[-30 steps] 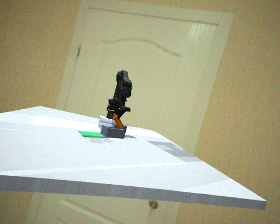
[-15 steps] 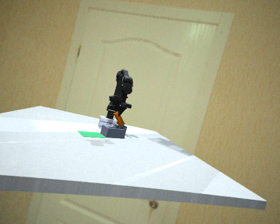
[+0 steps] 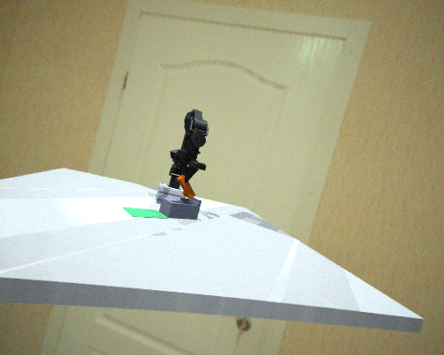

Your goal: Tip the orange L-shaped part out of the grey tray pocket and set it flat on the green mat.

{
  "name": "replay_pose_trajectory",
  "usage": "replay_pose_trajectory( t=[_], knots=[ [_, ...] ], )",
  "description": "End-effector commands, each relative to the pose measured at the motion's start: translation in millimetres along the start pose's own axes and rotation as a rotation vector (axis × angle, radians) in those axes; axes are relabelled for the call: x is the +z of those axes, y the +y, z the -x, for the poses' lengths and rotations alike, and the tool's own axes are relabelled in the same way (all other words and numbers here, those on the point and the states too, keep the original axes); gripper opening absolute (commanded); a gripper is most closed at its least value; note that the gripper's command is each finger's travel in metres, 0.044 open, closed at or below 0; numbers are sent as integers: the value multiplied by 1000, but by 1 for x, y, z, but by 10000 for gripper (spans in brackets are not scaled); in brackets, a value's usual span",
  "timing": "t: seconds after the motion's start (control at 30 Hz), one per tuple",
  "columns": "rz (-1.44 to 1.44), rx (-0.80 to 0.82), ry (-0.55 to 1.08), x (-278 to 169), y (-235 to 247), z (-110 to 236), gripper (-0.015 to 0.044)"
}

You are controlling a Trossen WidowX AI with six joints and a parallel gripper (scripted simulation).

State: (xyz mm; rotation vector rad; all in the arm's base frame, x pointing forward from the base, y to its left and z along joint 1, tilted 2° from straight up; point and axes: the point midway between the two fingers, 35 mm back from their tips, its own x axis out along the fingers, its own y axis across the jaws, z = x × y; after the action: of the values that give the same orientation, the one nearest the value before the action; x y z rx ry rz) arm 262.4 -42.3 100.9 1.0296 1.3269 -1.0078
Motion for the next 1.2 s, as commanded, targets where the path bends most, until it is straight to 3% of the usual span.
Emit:
replay_pose_trajectory(
  t=[0.0, 0.97, 1.17],
  knots=[
    [-2, 1, 1, 16, -1, -1, 0],
    [-2, -1, -11, 148, -14, 0, 0],
    [-2, -1, -11, 151, -15, -1, 0]
  ],
)
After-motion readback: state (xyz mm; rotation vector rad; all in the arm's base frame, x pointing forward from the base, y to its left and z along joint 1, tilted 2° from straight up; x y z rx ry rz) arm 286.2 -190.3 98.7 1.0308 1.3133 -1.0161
